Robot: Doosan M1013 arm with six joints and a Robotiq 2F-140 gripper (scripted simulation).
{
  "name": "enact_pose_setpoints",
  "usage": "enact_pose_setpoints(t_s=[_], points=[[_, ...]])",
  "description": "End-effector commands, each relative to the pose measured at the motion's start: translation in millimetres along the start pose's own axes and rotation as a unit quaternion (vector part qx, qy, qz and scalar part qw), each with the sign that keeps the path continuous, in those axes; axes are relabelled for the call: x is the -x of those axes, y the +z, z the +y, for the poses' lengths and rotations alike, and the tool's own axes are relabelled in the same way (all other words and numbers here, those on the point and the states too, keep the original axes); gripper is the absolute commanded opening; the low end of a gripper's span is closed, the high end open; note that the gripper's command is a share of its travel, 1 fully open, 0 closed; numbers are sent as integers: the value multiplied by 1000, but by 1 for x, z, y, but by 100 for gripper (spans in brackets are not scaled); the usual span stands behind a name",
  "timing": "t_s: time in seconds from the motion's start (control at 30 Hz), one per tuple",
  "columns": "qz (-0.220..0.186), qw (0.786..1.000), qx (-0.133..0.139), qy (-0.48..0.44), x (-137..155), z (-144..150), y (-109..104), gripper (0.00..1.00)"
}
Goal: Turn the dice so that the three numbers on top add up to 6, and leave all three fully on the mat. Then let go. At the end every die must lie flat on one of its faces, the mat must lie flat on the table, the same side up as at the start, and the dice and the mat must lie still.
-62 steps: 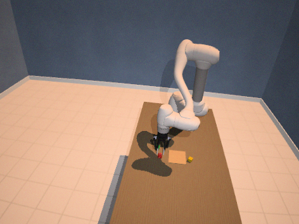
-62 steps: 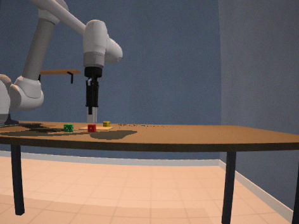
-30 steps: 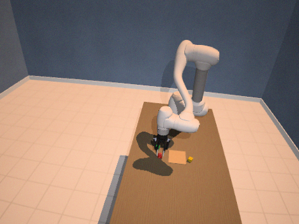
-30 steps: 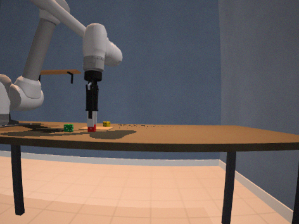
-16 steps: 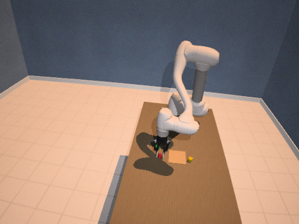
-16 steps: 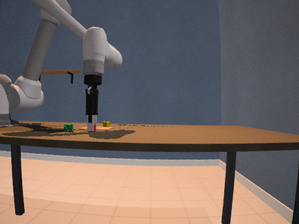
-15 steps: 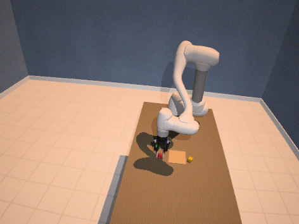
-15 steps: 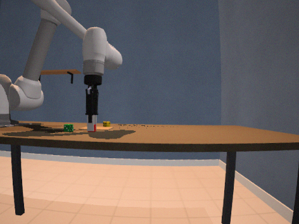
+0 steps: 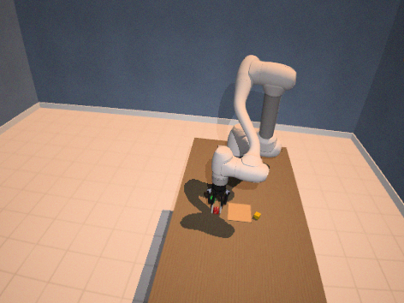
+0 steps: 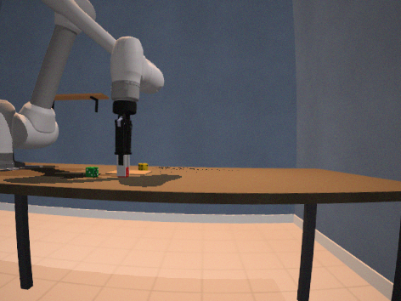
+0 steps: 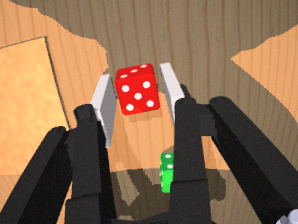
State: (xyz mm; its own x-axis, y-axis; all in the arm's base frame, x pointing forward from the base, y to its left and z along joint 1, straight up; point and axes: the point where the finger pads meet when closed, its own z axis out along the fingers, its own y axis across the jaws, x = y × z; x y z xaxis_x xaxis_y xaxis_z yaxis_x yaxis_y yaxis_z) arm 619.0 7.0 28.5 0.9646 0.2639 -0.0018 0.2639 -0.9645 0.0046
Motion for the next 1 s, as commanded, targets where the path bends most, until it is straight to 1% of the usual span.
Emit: enact_pose_setpoints(t_s=[0.0, 0.6, 0.63, 0.97], points=[[0, 1000, 0, 0, 0, 0, 0, 28], [0, 1000, 0, 0, 0, 0, 0, 28], [0, 1000, 0, 0, 0, 0, 0, 16], [0, 1000, 0, 0, 0, 0, 0, 16]])
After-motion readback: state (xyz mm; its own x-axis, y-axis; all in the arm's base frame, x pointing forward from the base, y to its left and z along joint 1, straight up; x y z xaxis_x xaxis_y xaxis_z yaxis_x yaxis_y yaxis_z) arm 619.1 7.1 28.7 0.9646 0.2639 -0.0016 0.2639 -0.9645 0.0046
